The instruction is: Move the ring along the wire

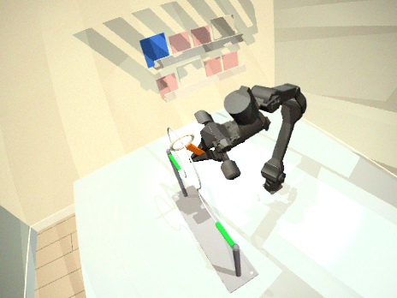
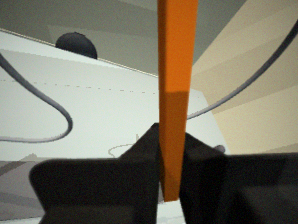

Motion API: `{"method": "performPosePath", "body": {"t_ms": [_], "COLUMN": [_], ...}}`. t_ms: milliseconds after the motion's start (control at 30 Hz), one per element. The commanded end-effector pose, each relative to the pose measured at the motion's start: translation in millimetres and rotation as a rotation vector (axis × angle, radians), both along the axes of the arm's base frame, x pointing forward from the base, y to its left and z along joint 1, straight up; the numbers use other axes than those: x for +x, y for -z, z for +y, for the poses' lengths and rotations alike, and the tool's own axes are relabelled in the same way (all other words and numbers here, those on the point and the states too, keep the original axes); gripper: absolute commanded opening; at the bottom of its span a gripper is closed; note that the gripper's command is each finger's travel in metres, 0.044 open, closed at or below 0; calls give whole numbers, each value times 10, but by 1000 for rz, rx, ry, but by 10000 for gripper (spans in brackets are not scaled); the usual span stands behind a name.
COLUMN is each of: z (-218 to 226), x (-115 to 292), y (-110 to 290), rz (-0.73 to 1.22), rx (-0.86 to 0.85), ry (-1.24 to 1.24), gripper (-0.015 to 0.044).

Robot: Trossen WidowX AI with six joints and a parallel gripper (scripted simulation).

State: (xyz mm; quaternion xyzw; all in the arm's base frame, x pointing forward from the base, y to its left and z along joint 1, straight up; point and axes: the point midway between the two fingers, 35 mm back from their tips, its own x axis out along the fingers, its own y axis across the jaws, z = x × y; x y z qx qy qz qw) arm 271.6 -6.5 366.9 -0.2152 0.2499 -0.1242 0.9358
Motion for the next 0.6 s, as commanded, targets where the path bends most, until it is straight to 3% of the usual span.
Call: {"method": "performPosePath", "body": {"t_ms": [0,567], "z": [-16,-78], "x": [0,-1], "y": [27,-14], "rz": [9,7], "rx": [-51,-261], "ry": [1,2], "gripper": [-150,-150]}}
